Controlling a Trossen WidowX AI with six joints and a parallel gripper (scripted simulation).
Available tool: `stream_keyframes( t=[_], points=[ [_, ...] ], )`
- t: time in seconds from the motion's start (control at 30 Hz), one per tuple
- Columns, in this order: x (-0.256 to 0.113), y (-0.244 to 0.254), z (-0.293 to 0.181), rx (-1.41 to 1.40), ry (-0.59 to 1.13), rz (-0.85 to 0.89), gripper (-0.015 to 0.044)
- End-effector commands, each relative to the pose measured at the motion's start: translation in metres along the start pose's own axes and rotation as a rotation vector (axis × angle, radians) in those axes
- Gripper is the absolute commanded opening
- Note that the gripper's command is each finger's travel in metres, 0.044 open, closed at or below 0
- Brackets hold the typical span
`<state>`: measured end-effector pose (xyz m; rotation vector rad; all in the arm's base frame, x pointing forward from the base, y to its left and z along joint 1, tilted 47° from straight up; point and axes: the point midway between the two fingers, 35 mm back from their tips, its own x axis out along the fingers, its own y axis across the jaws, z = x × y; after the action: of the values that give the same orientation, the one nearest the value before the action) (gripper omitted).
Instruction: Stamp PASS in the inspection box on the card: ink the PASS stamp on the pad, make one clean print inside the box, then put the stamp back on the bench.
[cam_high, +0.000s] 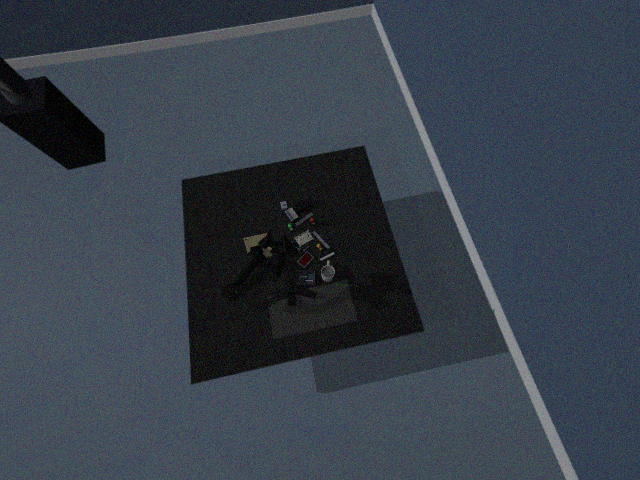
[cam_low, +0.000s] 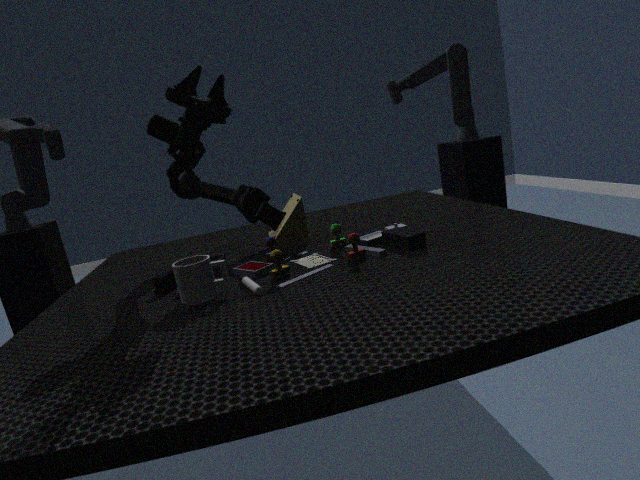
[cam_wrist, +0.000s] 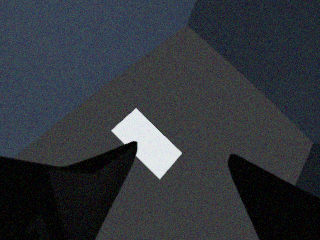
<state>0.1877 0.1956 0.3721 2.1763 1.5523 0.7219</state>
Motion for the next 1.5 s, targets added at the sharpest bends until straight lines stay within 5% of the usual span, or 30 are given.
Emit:
stream_keyframes(
  t=[0.0,0.2,0.43,0.63,0.83,1.0,1.17,1.47],
  points=[
    [0.001,0.001,0.002,0.001,-0.008,0.002,0.0374],
    [0.027,0.013,0.088,0.019,-0.292,0.022,0.0229],
    [0.032,-0.014,0.205,-0.040,-0.723,-0.145,0.0229],
    [0.007,-0.063,0.287,-0.154,-1.062,-0.478,0.0229],
    [-0.046,-0.120,0.342,-0.320,-1.313,-1.045,0.0229],
    [-0.098,-0.153,0.360,-0.459,-1.353,-1.646,0.0229],
    [-0.138,-0.166,0.361,-0.555,-1.185,-2.298,0.0229],
    [-0.142,-0.166,0.362,-0.562,-1.146,-2.385,0.0229]
  ],
)
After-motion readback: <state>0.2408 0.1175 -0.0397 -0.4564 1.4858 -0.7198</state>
